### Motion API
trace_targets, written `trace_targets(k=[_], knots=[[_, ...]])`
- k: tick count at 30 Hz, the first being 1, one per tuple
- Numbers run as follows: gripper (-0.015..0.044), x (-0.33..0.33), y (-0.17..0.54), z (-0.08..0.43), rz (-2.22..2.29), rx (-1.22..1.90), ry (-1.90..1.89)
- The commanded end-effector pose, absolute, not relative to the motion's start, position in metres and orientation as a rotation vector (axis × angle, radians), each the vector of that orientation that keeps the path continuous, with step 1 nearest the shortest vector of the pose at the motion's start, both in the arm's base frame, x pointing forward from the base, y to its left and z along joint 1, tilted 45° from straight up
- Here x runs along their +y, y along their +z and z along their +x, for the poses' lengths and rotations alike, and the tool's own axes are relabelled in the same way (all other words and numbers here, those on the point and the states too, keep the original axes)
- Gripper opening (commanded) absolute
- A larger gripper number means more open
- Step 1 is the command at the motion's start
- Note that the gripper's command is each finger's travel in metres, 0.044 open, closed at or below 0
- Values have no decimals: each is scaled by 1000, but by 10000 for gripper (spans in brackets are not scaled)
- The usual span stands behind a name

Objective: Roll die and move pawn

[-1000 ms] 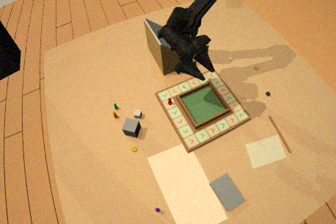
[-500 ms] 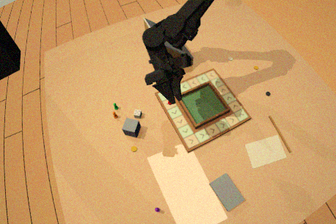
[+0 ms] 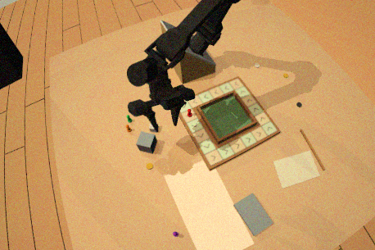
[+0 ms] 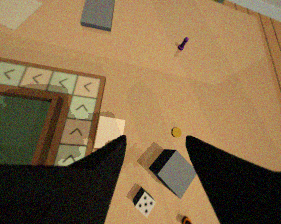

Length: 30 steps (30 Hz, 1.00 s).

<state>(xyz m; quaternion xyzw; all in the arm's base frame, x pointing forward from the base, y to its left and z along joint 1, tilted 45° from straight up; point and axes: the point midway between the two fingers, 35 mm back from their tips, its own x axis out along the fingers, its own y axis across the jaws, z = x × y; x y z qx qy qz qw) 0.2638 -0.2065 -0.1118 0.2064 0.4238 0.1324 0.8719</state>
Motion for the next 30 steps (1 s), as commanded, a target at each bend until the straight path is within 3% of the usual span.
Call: trace_targets(k=[1,4,30], knots=[[275,-191,-167,202,998,1494,143],[275,-186,-169,188,1084,1612,120],[275,-179,-187,194,1084,1612,121]])
